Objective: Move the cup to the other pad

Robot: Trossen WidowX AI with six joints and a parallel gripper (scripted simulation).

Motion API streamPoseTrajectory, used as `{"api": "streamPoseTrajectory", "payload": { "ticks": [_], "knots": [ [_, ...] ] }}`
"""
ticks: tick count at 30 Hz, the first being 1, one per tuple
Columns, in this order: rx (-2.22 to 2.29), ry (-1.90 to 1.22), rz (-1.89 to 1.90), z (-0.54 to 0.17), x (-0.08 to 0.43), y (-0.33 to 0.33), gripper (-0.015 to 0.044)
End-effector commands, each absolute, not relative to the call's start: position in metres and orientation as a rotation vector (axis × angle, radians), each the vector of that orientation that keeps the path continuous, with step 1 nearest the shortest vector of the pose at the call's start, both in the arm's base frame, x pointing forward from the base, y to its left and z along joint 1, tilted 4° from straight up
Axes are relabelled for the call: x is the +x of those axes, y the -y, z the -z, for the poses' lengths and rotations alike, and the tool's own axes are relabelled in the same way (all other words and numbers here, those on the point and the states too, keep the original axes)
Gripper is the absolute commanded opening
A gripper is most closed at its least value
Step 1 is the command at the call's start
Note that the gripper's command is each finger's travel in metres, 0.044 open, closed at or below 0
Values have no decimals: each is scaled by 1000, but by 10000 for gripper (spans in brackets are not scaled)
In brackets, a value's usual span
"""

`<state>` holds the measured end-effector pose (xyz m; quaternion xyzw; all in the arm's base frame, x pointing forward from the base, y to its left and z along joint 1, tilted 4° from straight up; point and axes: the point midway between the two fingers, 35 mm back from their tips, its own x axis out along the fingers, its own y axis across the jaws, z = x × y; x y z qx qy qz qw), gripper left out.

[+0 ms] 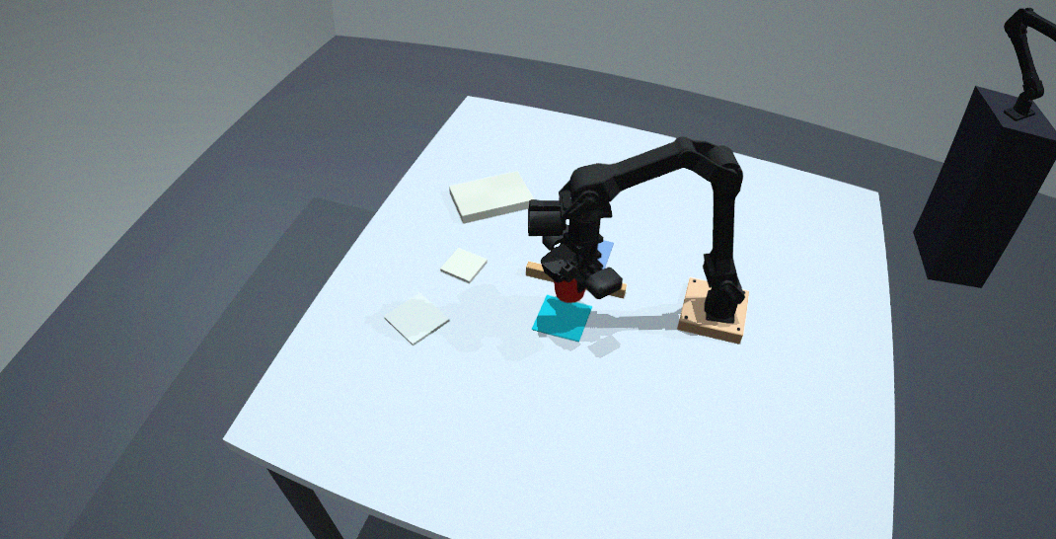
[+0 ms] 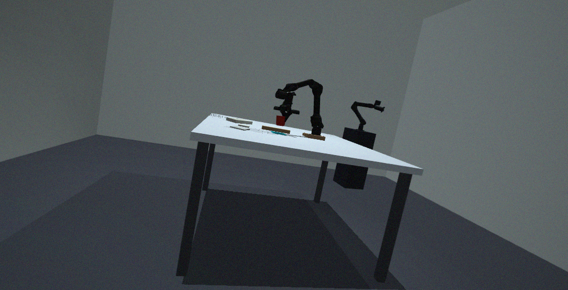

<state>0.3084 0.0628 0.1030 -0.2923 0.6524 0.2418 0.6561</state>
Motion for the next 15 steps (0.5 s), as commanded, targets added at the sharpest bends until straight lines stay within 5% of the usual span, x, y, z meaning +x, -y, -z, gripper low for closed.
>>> {"api": "streamPoseTrajectory", "payload": {
  "ticks": [1, 15],
  "knots": [
    [-661, -1476, -544, -104, 310, -74, 0],
    [-661, -1475, -544, -94, 311, -83, 0]
  ]
}}
